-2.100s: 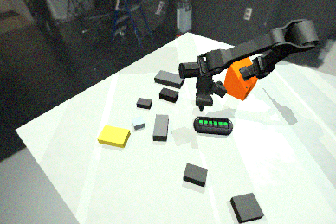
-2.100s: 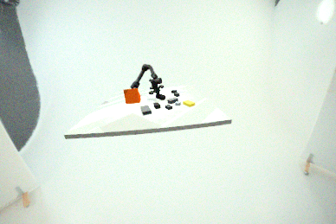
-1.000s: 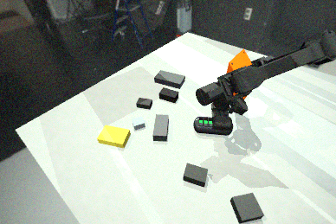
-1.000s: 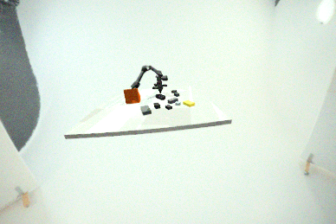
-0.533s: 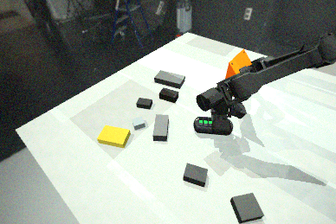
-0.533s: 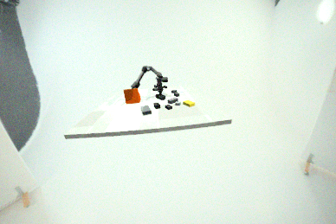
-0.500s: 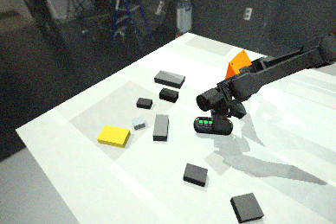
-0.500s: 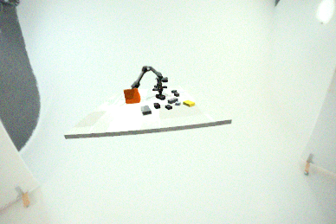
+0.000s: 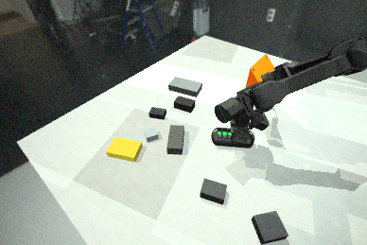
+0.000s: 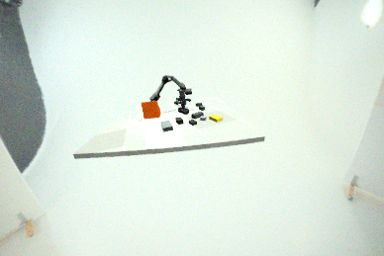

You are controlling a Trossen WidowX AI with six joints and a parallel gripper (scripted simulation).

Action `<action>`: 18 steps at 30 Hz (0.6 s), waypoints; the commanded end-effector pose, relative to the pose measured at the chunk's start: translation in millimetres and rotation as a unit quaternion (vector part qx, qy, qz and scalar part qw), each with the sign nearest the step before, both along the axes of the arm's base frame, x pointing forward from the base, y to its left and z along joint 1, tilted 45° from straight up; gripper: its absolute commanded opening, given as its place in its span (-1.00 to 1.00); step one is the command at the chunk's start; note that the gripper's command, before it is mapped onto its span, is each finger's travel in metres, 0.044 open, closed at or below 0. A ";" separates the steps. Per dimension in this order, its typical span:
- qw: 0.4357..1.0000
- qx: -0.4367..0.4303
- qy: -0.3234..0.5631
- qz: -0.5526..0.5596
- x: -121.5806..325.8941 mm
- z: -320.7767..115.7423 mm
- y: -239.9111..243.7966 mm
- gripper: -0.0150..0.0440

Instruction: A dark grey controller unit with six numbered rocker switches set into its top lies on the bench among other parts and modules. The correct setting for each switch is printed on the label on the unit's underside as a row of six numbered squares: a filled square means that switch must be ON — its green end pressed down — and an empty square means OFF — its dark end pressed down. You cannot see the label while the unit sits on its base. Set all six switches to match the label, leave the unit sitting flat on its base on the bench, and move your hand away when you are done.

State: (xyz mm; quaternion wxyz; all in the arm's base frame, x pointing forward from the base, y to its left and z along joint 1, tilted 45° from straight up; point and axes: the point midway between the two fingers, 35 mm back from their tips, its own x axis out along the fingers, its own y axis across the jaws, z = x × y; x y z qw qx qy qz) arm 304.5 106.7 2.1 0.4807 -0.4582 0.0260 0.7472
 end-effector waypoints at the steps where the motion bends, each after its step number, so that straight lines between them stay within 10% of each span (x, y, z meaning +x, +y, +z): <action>1: 1.000 0.000 0.000 0.000 1.7 6.6 -6.7 -0.49; 18: 1.000 0.000 0.001 -0.002 17.8 16.4 -38.0 -0.49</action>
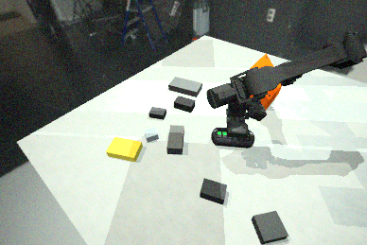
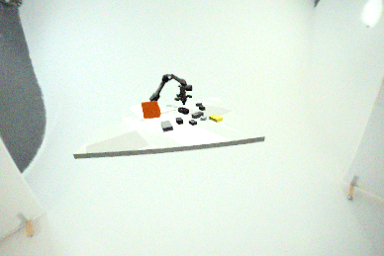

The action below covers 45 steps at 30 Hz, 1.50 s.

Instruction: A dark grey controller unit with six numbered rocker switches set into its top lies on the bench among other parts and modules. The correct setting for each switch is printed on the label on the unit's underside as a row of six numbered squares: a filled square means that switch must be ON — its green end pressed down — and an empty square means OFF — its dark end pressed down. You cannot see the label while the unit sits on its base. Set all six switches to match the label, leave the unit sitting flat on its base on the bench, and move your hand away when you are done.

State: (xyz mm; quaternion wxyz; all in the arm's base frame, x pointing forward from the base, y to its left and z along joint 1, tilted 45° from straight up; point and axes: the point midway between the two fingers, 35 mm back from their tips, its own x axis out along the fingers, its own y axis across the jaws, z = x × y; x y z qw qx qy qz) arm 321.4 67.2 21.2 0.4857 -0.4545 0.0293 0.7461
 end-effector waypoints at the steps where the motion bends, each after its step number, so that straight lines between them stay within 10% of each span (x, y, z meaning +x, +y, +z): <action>1: 1.000 -0.002 -0.002 0.004 0.7 -3.8 2.6 -0.49; 45: 1.000 -0.002 -0.004 0.006 -2.1 -24.0 23.0 -0.49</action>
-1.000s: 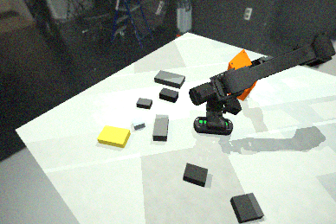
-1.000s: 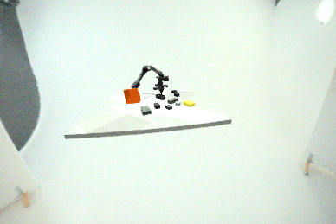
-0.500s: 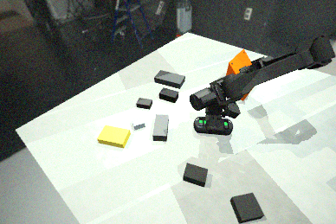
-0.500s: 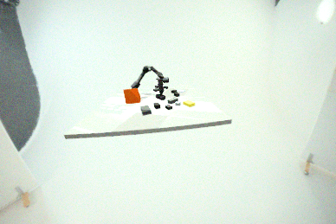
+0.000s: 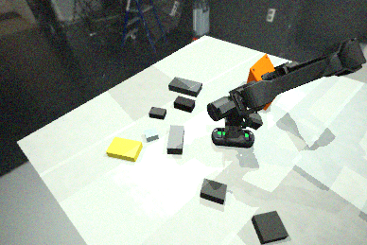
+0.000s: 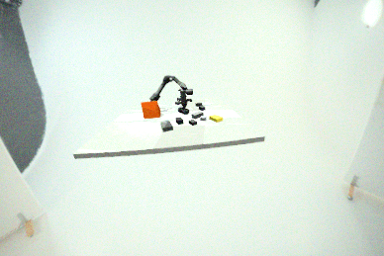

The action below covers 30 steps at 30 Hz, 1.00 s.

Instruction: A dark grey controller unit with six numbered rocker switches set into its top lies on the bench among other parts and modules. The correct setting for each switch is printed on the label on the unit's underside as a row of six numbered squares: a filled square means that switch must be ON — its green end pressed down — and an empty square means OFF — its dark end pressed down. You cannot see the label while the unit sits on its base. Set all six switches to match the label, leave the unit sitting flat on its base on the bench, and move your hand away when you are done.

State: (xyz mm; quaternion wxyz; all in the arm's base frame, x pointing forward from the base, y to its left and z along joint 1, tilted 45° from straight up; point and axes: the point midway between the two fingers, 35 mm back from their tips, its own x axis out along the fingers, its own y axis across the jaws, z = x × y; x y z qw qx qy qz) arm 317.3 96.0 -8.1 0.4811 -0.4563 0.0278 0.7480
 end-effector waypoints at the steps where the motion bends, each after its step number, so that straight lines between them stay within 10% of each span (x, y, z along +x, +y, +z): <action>1: 1.000 -0.001 -0.002 0.000 3.8 13.9 -14.4 -0.49; 30: 1.000 -0.001 -0.001 -0.001 16.1 0.6 -22.5 -0.49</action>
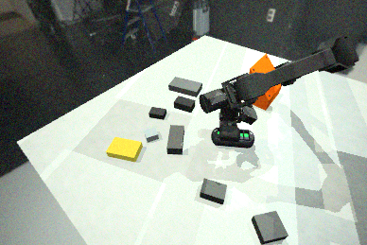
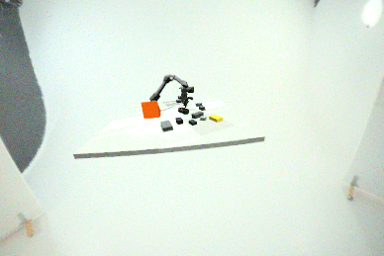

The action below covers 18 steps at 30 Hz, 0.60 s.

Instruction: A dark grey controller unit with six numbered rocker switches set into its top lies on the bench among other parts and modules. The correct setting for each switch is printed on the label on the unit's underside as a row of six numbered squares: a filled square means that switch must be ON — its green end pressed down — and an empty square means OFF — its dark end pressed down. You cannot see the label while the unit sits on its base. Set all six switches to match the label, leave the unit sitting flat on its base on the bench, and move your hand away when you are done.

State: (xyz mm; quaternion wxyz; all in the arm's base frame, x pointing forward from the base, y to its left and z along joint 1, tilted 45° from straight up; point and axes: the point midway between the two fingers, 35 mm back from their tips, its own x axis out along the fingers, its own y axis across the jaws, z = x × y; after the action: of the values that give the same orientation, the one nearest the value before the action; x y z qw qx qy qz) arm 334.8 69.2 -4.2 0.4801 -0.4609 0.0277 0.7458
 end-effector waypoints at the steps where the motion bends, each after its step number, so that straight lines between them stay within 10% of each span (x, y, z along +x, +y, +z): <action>1: 1.000 0.002 0.003 -0.001 -1.6 -4.4 5.5 -0.49; 18: 1.000 0.003 0.003 -0.001 -4.1 -16.9 18.6 -0.49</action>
State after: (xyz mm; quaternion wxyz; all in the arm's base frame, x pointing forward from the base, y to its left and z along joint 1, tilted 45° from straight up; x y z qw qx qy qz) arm 332.0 85.4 -19.8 0.4805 -0.4609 0.0267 0.7457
